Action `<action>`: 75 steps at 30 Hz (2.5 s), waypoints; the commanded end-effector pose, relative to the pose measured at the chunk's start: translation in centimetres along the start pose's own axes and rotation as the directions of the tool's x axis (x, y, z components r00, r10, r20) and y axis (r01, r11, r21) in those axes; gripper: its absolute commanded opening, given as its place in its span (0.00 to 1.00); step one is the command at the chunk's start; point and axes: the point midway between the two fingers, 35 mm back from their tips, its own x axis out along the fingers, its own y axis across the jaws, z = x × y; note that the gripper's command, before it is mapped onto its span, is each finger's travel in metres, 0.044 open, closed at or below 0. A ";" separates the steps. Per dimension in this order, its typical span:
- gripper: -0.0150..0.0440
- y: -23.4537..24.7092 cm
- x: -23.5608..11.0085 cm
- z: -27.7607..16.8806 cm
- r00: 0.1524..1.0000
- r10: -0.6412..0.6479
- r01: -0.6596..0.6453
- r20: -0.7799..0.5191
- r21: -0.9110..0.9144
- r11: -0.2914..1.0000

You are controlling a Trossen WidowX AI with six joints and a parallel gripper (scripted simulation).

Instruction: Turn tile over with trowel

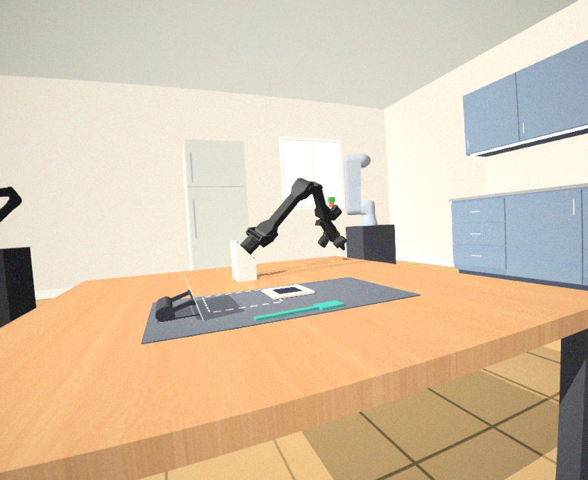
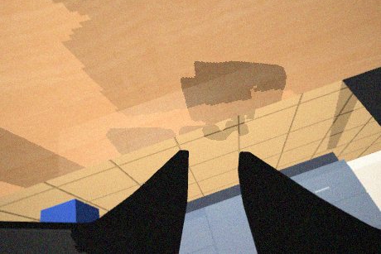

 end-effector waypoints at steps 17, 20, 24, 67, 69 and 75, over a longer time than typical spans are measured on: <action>0.42 7.2 2.8 -3.0 0.986 0.163 -0.149 -0.048 0.212 0.966; 0.42 8.3 3.0 -3.5 0.981 0.187 -0.168 -0.056 0.245 0.955; 0.42 9.8 3.3 -4.2 0.974 0.219 -0.191 -0.067 0.287 0.939; 0.42 28.7 1.7 -10.2 0.793 0.592 -0.393 -0.142 0.623 0.676; 0.42 29.4 1.5 -10.3 0.784 0.605 -0.400 -0.142 0.629 0.666; 0.42 32.1 0.8 -10.4 0.750 0.648 -0.422 -0.128 0.662 0.619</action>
